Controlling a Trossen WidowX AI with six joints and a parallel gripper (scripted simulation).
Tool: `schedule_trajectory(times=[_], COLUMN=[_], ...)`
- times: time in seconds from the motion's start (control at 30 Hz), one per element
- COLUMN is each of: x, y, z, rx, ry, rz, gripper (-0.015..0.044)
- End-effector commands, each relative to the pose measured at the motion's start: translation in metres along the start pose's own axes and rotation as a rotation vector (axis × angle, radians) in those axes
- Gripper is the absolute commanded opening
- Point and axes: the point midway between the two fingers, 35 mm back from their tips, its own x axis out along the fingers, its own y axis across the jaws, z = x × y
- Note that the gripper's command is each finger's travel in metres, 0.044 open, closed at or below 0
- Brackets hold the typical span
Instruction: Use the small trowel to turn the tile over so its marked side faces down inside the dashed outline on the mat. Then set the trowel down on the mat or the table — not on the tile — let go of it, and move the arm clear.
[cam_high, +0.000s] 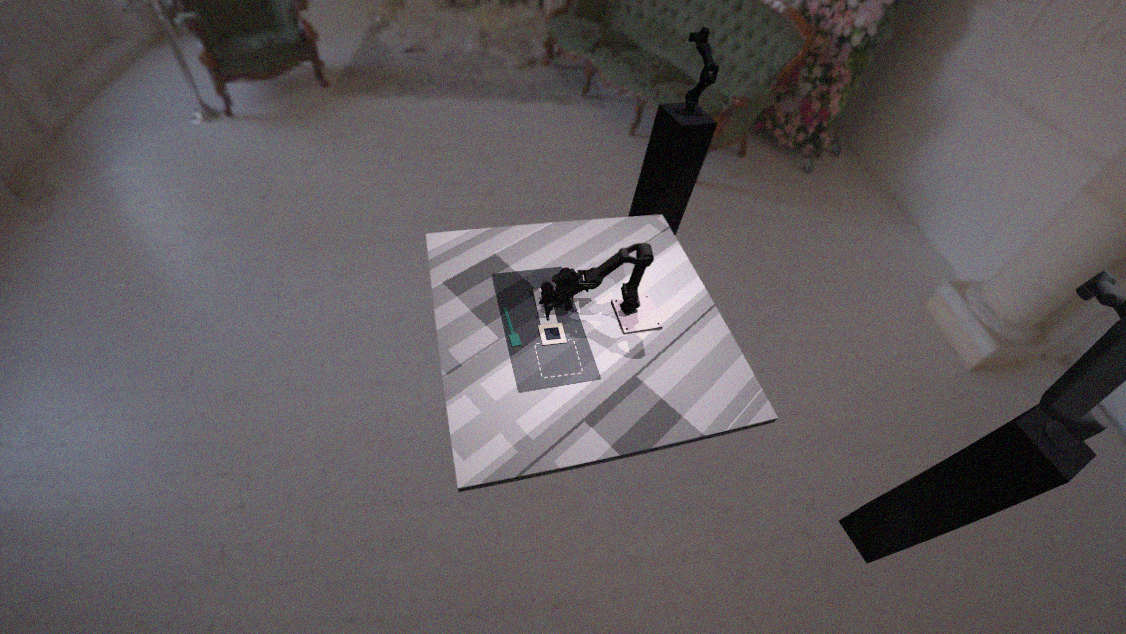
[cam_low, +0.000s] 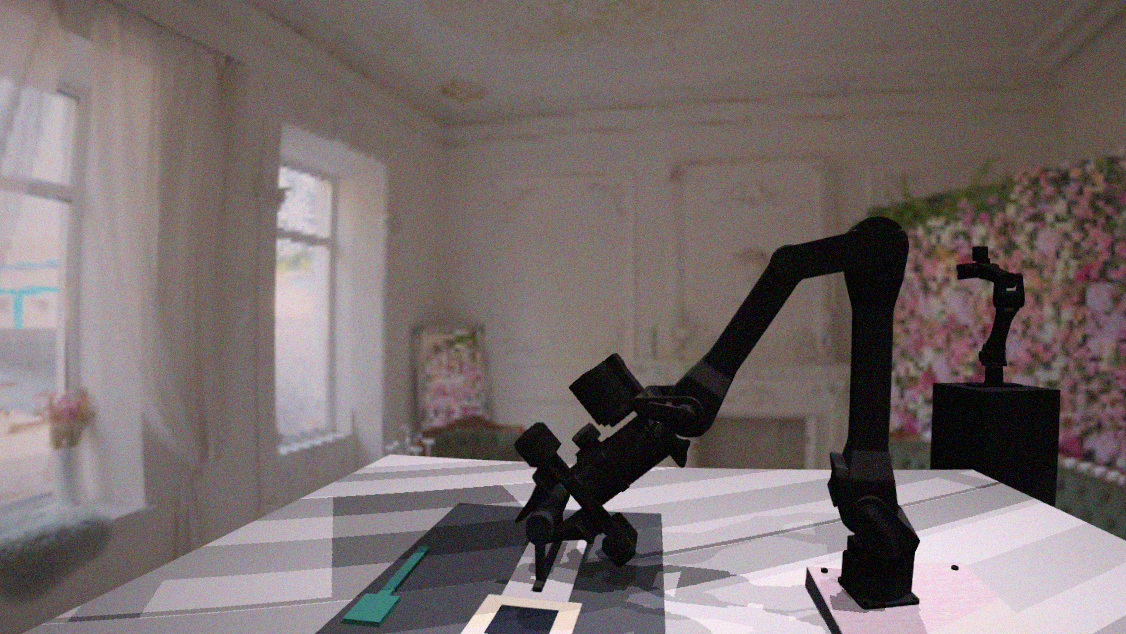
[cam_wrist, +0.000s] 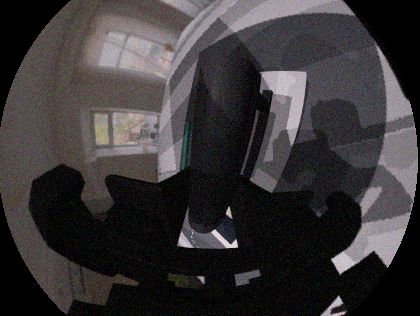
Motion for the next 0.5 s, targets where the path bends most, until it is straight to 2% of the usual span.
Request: schedule_trajectory(times=[0.0,0.47], x=[-0.001,-0.004], y=[0.001,0.003], z=[-0.012,-0.025], rx=[-0.002,0.013], ry=[0.009,0.022], rz=[0.003,0.004], gripper=[0.0000,0.0000])
